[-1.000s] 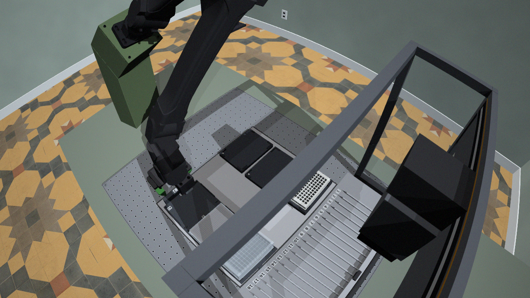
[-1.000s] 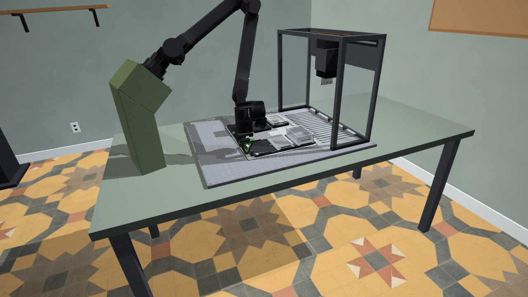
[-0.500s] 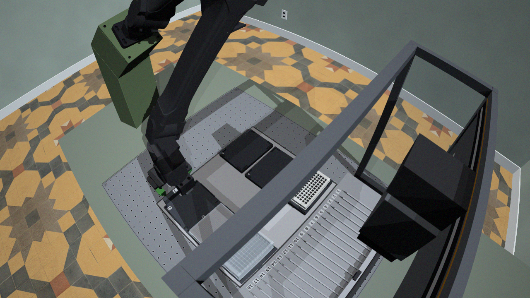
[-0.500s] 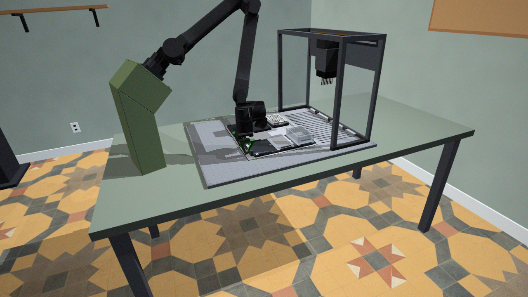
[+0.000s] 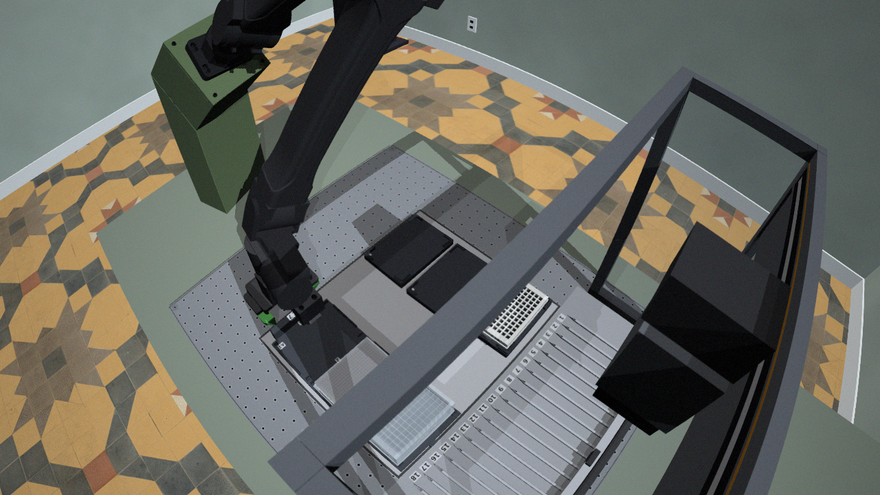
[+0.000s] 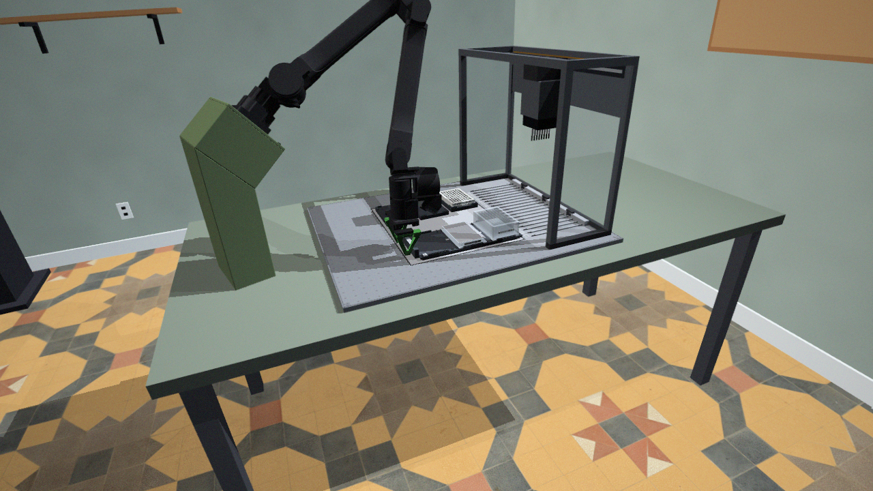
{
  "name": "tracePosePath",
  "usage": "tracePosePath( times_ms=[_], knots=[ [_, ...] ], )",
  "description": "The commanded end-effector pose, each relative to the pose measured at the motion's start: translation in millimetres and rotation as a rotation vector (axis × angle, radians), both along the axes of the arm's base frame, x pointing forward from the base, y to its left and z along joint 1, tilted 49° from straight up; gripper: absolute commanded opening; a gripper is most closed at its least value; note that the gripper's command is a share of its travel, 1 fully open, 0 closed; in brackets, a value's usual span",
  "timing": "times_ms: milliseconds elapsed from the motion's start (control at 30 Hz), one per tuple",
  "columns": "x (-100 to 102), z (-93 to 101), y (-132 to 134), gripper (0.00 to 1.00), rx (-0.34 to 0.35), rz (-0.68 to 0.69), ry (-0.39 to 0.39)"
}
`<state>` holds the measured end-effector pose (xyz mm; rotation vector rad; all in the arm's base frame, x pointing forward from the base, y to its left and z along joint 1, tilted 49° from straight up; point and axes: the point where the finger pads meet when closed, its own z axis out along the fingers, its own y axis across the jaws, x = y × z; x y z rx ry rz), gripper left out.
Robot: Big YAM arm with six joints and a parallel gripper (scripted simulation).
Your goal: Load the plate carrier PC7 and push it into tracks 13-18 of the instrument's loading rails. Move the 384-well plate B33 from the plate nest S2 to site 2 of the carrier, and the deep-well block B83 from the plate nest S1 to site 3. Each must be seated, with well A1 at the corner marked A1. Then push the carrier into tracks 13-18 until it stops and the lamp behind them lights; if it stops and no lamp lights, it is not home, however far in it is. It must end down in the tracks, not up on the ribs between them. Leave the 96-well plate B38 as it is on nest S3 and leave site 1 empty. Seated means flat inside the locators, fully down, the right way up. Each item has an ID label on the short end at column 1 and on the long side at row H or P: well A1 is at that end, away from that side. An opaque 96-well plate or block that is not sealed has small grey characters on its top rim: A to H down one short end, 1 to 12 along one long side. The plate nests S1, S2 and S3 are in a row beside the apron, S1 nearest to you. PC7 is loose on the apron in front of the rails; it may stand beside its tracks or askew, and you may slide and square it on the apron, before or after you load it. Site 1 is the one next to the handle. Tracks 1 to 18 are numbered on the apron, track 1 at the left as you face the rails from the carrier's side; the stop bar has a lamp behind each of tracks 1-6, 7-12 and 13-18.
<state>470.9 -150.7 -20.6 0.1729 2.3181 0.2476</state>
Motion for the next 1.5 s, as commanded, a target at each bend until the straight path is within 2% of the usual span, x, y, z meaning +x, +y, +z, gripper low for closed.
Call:
tracePosePath(
  times_ms=[0,1467],
  knots=[
    [21.9,28.5,-1.9,0.8,-0.017,0.005,-0.063],
    [31.6,39.9,-10.5,0.8,-0.035,0.011,-0.068]
  ],
)
